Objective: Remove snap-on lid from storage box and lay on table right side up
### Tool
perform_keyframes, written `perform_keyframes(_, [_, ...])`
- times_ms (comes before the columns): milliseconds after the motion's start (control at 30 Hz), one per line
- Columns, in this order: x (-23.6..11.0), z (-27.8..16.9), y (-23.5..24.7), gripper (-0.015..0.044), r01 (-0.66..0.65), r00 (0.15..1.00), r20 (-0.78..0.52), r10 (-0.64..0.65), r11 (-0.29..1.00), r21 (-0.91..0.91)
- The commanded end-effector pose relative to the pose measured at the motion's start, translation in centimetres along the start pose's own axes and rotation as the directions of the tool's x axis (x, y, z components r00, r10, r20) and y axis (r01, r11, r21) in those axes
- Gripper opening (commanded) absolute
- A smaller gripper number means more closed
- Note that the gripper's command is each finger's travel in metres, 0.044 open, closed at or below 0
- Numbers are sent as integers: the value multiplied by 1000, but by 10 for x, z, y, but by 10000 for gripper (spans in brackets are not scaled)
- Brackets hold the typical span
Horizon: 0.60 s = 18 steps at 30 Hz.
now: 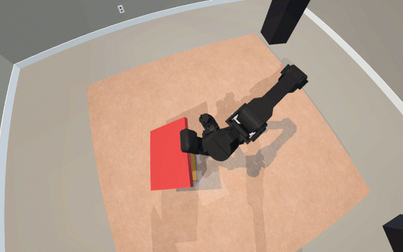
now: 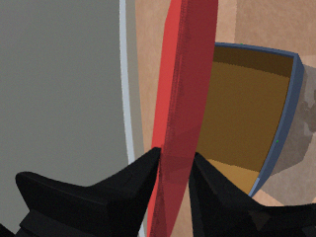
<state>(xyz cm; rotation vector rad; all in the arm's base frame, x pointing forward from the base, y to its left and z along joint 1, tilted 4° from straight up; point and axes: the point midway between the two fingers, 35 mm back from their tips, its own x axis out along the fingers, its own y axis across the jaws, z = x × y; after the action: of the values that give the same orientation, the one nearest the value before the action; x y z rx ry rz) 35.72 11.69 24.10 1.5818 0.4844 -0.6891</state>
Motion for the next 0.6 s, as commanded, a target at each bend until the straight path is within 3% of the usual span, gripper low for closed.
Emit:
perform_keyframes(0, [-1,8,-1,0,-8,1000,-2,8,1000,2])
perform_keyframes(567, [-3,42,-3,0,-8,1000,0,8,1000,0])
